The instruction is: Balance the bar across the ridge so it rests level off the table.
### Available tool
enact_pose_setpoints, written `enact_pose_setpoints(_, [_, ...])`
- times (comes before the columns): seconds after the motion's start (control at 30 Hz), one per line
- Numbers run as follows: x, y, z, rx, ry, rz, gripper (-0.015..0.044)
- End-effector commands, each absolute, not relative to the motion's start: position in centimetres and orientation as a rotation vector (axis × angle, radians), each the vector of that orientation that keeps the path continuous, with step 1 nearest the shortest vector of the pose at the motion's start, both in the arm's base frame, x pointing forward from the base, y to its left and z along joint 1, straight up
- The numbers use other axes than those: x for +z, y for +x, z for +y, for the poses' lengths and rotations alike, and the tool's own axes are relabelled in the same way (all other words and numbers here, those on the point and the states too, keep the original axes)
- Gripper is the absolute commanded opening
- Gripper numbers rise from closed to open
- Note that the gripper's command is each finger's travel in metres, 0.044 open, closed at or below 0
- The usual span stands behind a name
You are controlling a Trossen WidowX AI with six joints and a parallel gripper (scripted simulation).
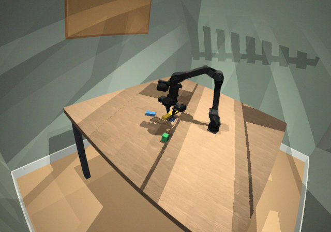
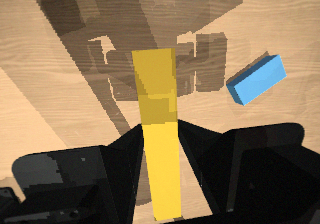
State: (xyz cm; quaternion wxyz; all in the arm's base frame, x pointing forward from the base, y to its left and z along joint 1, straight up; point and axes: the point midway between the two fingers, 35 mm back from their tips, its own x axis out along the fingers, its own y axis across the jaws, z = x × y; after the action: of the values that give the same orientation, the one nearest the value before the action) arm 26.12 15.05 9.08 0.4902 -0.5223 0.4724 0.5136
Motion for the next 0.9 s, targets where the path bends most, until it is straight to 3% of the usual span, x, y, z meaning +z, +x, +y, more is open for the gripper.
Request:
enact_pose_setpoints(0.0, [9.08, 26.12, 15.05, 1.247, -1.269, 1.147, 0.0])
enact_pose_setpoints(0.53, [9.08, 26.12, 15.05, 1.247, -1.269, 1.147, 0.0])
enact_pose_setpoints(0.73, [9.08, 26.12, 15.05, 1.247, -1.269, 1.147, 0.0157])
enact_pose_setpoints(0.87, [9.08, 26.12, 15.05, 1.247, -1.269, 1.147, 0.0167])
